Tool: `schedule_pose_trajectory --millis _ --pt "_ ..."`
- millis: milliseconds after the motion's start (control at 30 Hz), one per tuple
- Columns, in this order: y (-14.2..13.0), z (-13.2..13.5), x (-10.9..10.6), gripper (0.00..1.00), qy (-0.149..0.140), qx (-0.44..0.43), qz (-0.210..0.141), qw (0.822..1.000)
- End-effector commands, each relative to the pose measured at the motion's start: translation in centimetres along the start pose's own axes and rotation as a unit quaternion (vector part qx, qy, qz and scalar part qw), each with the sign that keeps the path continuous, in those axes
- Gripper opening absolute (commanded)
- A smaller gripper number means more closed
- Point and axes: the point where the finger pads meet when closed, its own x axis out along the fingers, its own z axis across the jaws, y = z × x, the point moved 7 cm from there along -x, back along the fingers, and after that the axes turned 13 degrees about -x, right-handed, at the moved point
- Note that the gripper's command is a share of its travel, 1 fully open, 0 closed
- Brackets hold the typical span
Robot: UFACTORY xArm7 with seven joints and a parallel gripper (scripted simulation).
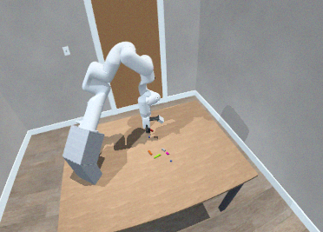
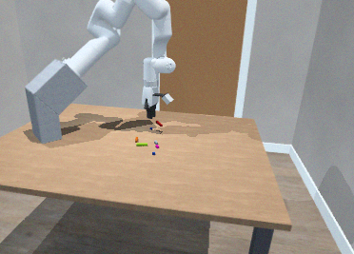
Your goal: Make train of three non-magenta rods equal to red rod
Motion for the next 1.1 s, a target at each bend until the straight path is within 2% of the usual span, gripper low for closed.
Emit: schedule_pose_trajectory --millis 0,1067 --pt "0.05 0.04 -0.03 0.24 0.0 0.0 0.001 1.0" --pt "0.05 0.04 0.3 0.24 0.0 0.0 0.001 1.0"
